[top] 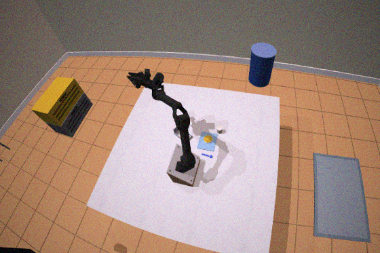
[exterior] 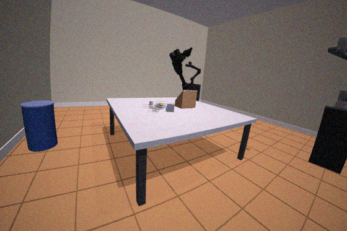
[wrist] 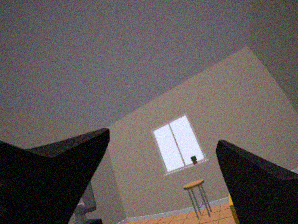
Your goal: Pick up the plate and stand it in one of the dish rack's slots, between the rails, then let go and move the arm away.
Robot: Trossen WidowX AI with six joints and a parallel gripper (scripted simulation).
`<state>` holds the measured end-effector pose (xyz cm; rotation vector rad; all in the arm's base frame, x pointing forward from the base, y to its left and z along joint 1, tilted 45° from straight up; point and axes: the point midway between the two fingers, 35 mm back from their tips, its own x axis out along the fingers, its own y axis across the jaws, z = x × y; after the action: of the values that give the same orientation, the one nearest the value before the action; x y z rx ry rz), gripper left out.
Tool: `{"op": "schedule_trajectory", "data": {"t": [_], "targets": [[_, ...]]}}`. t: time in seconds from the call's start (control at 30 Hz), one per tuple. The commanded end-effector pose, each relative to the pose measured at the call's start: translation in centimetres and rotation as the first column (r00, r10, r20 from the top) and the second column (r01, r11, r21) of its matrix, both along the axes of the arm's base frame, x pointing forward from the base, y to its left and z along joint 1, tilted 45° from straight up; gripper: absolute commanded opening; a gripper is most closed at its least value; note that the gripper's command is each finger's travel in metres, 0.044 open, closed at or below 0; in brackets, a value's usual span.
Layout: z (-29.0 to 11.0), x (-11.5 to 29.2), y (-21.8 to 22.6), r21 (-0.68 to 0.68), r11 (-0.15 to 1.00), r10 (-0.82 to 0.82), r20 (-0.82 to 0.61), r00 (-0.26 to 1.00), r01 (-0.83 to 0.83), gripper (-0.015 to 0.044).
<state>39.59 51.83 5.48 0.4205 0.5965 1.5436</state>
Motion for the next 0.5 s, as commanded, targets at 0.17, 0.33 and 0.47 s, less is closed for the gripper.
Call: {"op": "schedule_trajectory", "data": {"t": [0.17, 0.33, 0.47], "targets": [[-0.2, 4.8, -4.1, -0.164, 0.958, -0.249, -0.066, 0.966, 0.235, 0.0400], [-0.6, 6.9, -7.1, -0.271, 0.897, -0.383, -0.081, 0.920, 0.349, 0.0400], [-1.0, 8.3, -9.9, -0.359, 0.830, -0.483, -0.079, 0.872, 0.426, 0.0400]]}}
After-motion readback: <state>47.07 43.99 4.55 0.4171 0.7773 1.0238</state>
